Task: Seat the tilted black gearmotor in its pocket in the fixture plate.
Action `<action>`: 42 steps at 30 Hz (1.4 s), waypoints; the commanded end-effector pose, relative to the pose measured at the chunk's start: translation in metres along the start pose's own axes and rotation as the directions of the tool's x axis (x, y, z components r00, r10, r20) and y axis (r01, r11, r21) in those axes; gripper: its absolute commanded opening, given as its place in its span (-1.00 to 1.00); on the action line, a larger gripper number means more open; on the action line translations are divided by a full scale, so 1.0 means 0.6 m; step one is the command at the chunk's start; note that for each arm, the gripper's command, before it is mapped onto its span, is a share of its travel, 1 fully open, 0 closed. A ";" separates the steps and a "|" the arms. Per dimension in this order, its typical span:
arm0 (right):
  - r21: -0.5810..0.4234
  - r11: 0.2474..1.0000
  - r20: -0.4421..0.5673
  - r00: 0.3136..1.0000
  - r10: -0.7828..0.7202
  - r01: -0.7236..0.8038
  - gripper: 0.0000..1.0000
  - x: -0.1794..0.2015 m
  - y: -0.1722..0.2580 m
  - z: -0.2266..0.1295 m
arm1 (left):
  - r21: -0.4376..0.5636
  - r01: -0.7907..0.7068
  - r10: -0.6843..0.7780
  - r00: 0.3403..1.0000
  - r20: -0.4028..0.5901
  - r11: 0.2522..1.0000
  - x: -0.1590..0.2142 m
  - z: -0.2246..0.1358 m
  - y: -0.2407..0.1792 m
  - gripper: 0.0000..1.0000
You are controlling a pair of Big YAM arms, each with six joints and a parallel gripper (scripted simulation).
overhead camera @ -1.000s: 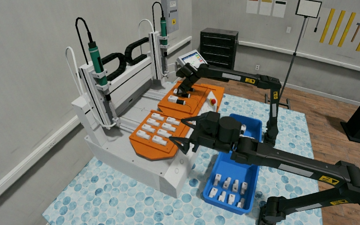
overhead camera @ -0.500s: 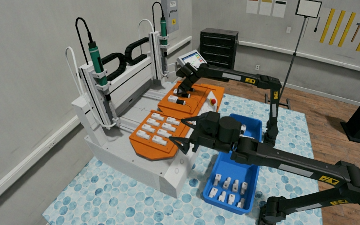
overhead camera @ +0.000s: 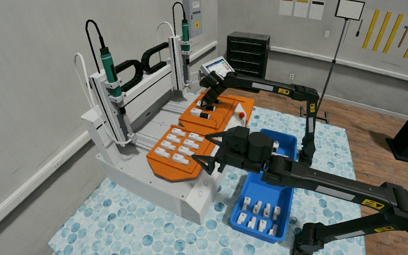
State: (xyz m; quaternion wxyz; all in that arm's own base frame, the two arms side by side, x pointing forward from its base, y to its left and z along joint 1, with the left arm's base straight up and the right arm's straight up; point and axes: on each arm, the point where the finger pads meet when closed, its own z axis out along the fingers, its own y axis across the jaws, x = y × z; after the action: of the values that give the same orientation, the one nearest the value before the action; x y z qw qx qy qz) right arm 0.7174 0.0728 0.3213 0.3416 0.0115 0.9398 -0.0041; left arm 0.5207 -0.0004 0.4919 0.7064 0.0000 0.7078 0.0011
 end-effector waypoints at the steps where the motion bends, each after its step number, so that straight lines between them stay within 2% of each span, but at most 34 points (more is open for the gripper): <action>1: -0.009 1.000 0.096 0.995 -0.002 0.003 0.43 -0.072 0.005 -0.071 | 0.004 -0.004 0.004 0.999 0.041 1.000 -0.043 0.013 -0.004 1.00; 13: -0.010 1.000 0.099 0.995 -0.003 0.004 0.43 -0.073 0.007 -0.075 | 0.004 -0.004 0.004 0.999 0.041 1.000 -0.043 0.013 -0.004 1.00; 14: -0.009 1.000 0.099 0.995 -0.001 0.002 -0.30 -0.073 0.005 -0.074 | 0.004 -0.004 0.004 0.999 0.041 1.000 -0.043 0.013 -0.004 1.00; 17: 0.001 1.000 0.071 0.997 0.003 -0.003 -0.30 -0.053 -0.007 -0.056 | 0.004 -0.004 0.004 0.999 0.041 1.000 -0.043 0.013 -0.004 1.00; 29: 0.000 1.000 0.088 0.996 0.020 -0.020 -0.30 -0.066 -0.010 -0.066 | 0.004 -0.004 0.004 0.999 0.041 1.000 -0.043 0.013 -0.004 1.00; 34: -0.090 0.991 0.088 0.991 0.104 -0.096 -0.30 -0.078 -0.016 -0.078 | 0.004 -0.004 0.004 0.999 0.041 1.000 -0.043 0.013 -0.004 1.00; 35: -0.098 0.990 0.054 0.992 0.110 -0.105 -0.30 -0.066 -0.015 -0.047 | 0.004 -0.004 0.004 0.999 0.041 1.000 -0.043 0.013 -0.004 1.00; 41: -0.142 0.983 0.042 0.992 0.120 -0.113 -0.30 -0.066 -0.015 -0.046 | 0.004 -0.004 0.004 0.999 0.041 1.000 -0.043 0.013 -0.004 1.00; 42: -0.159 0.978 0.059 0.988 0.144 -0.133 -0.30 -0.073 -0.019 -0.072 | 0.004 -0.004 0.004 0.999 0.041 1.000 -0.043 0.013 -0.004 1.00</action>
State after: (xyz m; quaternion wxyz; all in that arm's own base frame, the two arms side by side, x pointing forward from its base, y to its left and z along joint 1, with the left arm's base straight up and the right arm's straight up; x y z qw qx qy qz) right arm 0.7181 0.0731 0.3187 0.3273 0.0336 0.9409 0.0804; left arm 0.5207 -0.0004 0.4919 0.7064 0.0000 0.7078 0.0011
